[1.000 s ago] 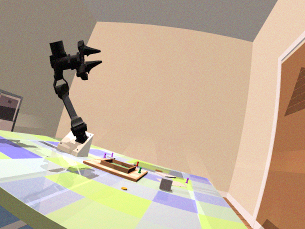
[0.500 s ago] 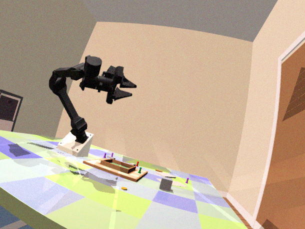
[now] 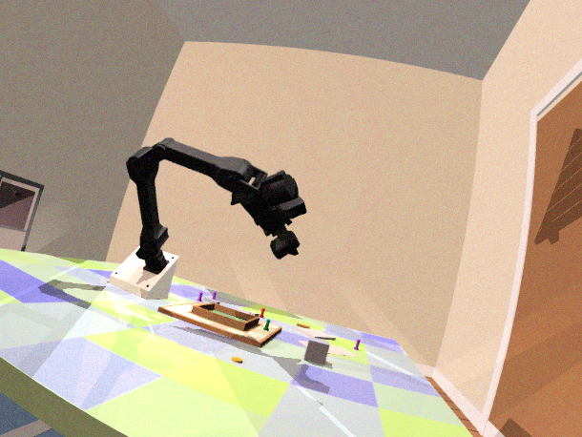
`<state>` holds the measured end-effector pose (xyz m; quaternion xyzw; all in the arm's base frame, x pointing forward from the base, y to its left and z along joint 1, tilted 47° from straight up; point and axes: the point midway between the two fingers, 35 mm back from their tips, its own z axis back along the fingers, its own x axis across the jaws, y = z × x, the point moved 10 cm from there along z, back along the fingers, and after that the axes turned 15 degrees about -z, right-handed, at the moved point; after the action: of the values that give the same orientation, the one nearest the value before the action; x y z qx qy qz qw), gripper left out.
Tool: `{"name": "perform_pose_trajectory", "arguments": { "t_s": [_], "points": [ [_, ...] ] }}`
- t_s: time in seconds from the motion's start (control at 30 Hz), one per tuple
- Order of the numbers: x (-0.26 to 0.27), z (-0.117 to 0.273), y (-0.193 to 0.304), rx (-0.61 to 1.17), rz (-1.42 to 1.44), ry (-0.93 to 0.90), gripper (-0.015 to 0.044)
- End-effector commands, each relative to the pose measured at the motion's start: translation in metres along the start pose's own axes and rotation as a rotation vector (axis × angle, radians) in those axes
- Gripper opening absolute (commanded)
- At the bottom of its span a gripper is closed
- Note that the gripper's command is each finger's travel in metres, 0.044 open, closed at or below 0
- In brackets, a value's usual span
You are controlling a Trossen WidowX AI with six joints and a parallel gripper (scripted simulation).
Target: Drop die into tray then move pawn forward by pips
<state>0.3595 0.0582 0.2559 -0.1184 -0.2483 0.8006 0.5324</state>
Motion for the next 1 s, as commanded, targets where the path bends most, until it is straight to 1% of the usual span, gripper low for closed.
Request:
{"name": "perform_pose_trajectory", "arguments": {
  "t_s": [0.0,0.17,0.33,0.5,0.63,0.67,0.73,0.97],
  "points": [
    [0.023,-0.066,0.006,0.206,-0.223,0.080,0.0275],
    [0.053,-0.134,0.029,0.391,-0.427,0.253,0.0275],
    [0.088,-0.196,0.065,0.501,-0.576,0.502,0.0275],
    [0.120,-0.248,0.115,0.503,-0.663,0.792,0.0275],
    [0.141,-0.282,0.163,0.409,-0.688,1.031,0.0275],
    [0.145,-0.289,0.174,0.375,-0.688,1.082,0.0275],
    [0.148,-0.295,0.184,0.343,-0.686,1.124,0.0275],
    [0.145,-0.294,0.182,0.342,-0.686,1.125,0.0275]
  ]
}}
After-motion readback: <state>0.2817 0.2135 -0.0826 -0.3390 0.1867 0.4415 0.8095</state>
